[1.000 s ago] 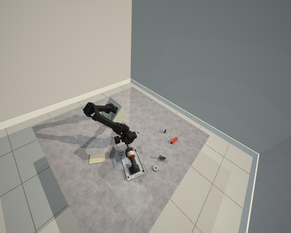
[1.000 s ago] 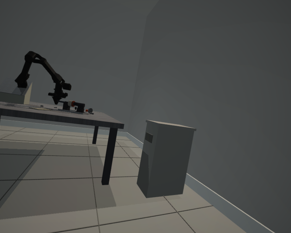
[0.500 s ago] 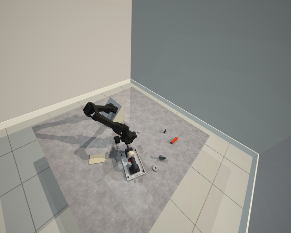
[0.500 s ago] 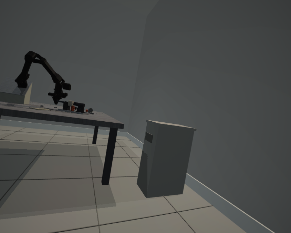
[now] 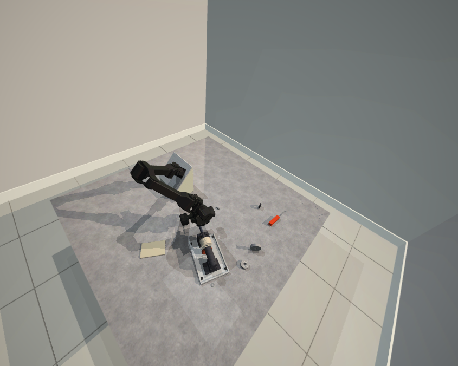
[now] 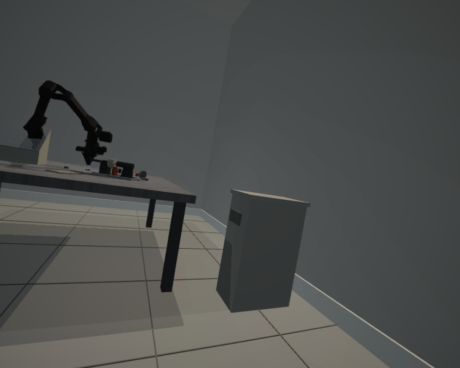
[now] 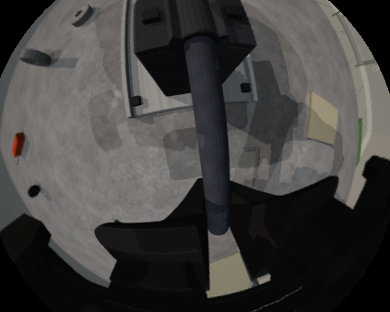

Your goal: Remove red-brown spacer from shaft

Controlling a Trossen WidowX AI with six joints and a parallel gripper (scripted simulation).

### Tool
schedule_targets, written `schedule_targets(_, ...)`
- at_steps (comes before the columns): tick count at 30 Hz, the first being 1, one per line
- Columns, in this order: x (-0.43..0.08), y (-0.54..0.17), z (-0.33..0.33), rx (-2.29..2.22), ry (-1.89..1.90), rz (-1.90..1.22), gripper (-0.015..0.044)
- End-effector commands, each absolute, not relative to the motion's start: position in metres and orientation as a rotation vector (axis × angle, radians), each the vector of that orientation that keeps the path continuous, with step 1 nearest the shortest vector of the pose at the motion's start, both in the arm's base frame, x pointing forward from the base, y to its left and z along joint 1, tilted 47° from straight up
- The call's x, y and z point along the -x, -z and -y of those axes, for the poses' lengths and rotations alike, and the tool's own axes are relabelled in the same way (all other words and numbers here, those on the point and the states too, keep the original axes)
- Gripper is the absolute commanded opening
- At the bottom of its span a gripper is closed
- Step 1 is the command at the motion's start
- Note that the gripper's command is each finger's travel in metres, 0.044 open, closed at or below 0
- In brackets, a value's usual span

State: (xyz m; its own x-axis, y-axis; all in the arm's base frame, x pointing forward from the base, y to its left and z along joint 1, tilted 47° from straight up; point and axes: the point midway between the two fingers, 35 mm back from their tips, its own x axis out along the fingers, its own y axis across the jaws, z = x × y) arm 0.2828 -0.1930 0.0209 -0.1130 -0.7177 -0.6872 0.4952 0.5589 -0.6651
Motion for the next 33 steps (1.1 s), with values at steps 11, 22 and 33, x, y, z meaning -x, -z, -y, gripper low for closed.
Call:
schedule_targets(11,-0.2836,-0.0212,0.1934,0.213,1.044,-1.329,0.0000)
schedule_targets(22,-0.2868,-0.0225,0.1948,0.213,1.045,-1.329,0.0000)
schedule_targets(33,-0.2900,-0.0238,0.1962,0.213,1.045,-1.329,0.0000)
